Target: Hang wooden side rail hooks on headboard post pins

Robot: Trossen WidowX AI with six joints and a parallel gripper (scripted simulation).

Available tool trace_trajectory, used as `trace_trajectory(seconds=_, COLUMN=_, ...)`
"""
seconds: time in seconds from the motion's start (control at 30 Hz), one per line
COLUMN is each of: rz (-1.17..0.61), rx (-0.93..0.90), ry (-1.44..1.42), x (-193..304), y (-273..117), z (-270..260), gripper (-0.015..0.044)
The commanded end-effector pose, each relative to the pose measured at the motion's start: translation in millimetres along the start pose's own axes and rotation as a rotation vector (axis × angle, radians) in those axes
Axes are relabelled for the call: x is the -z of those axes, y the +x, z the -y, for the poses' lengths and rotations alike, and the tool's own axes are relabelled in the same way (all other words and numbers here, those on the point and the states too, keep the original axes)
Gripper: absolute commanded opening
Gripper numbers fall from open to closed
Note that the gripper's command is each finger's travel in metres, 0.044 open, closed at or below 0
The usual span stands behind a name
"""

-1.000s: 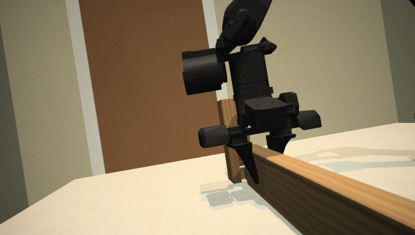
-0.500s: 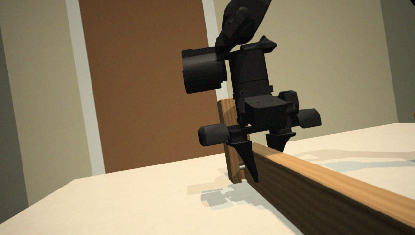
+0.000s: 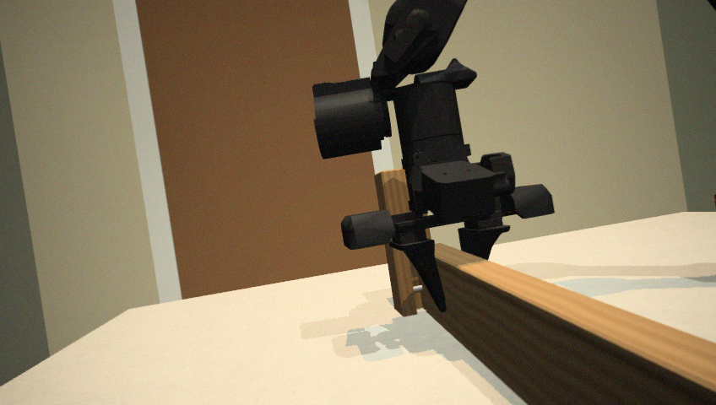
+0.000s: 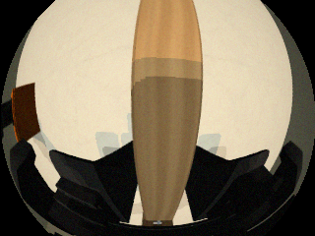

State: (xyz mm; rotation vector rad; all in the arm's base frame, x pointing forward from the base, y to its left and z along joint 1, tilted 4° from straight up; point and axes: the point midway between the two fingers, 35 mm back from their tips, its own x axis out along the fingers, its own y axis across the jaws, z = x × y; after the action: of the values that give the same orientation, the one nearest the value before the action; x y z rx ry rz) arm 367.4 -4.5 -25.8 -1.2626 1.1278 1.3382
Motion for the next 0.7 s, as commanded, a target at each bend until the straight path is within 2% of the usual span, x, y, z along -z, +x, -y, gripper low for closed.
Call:
trace_trajectory(seconds=0.0, rz=0.001, rx=0.007, ry=-0.004, x=-0.1, y=-4.0, z=1.3, gripper=0.0000)
trace_trajectory(seconds=0.67, rz=0.001, rx=0.007, ry=-0.004, x=-0.1, y=-7.3, z=1.3, gripper=0.0000)
